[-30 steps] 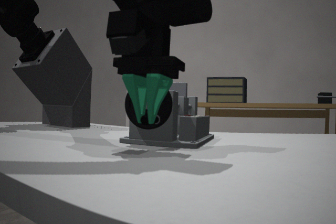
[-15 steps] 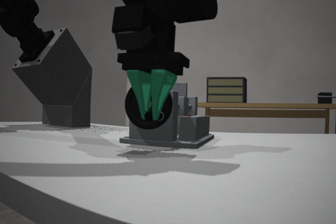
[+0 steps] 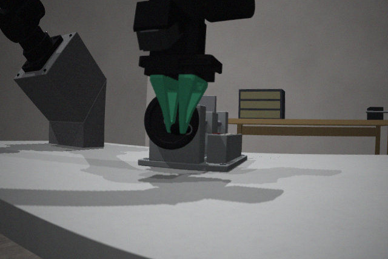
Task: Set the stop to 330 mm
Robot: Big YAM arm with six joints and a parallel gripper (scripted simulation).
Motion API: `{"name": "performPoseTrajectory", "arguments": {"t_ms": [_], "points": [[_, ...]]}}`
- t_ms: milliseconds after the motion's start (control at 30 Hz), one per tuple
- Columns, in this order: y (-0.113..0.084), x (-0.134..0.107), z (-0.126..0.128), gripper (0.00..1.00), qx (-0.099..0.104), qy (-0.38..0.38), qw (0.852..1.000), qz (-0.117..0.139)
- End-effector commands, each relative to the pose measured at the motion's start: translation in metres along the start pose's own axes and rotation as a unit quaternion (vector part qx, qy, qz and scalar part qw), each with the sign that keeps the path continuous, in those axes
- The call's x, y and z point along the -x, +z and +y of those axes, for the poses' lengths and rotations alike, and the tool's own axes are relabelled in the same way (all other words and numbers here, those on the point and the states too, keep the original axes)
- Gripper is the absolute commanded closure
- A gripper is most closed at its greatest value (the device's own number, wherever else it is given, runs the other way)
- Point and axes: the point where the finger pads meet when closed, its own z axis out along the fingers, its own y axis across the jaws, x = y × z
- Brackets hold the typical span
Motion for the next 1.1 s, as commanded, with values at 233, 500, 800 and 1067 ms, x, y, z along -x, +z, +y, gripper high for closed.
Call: {"name": "performPoseTrajectory", "arguments": {"t_ms": [233, 500, 800, 1067], "points": [[-0.04, 0.005, 0.031, 0.94, 0.042, 0.014, 0.999, 0.0], [-0.049, 0.005, 0.028, 0.94, 0.043, 0.015, 0.999, 0.001], [-0.054, 0.005, 0.025, 0.94, 0.043, 0.015, 0.999, 0.001], [-0.059, -0.003, 0.004, 0.94, 0.034, 0.003, 0.999, 0.003]]}}
